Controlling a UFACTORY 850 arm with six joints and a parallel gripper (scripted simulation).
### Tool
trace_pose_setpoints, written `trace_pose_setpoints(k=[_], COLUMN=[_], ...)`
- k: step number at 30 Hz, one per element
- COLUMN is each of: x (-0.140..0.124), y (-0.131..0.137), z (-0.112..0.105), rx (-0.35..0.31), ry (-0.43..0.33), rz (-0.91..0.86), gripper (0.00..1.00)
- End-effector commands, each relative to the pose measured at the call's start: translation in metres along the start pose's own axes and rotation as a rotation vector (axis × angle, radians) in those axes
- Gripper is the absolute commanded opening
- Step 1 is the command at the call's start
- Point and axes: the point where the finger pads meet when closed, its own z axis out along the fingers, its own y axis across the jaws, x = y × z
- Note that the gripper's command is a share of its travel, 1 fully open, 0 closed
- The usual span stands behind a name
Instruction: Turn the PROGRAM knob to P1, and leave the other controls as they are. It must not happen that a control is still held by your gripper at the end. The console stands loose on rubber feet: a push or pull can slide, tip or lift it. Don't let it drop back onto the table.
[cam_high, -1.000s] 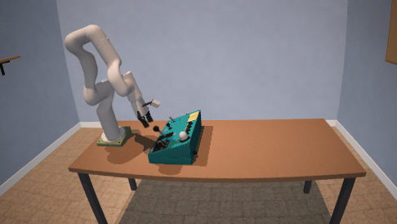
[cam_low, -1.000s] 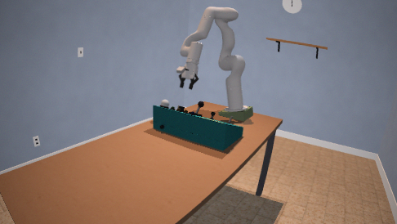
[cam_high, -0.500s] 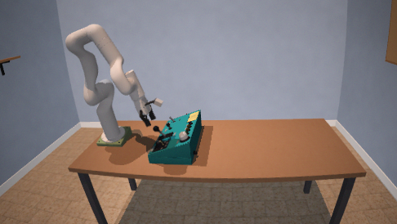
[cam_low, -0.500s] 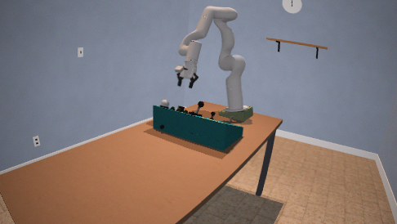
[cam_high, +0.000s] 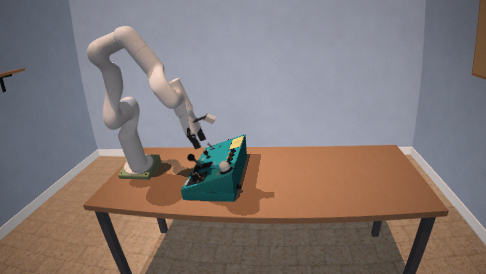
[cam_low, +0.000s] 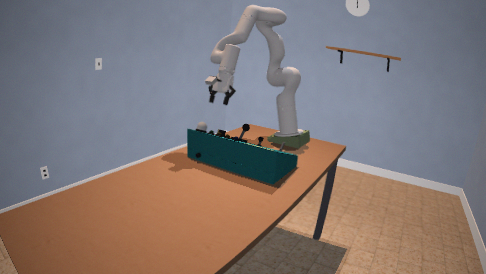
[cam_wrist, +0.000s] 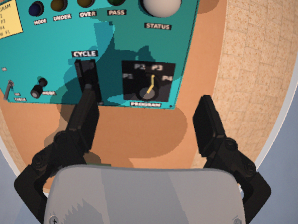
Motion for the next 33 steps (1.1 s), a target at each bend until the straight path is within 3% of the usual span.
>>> trace_pose_setpoints(k=[1, 8, 33], x=[0.015, 0.028, 0.028], y=[0.000, -0.001, -0.001], z=[0.001, 0.001, 0.001], rx=[-0.002, -0.002, -0.002], ry=[-0.001, -0.001, -0.001], rz=[0.000, 0.000, 0.000], gripper=[1.00, 1.00, 1.00])
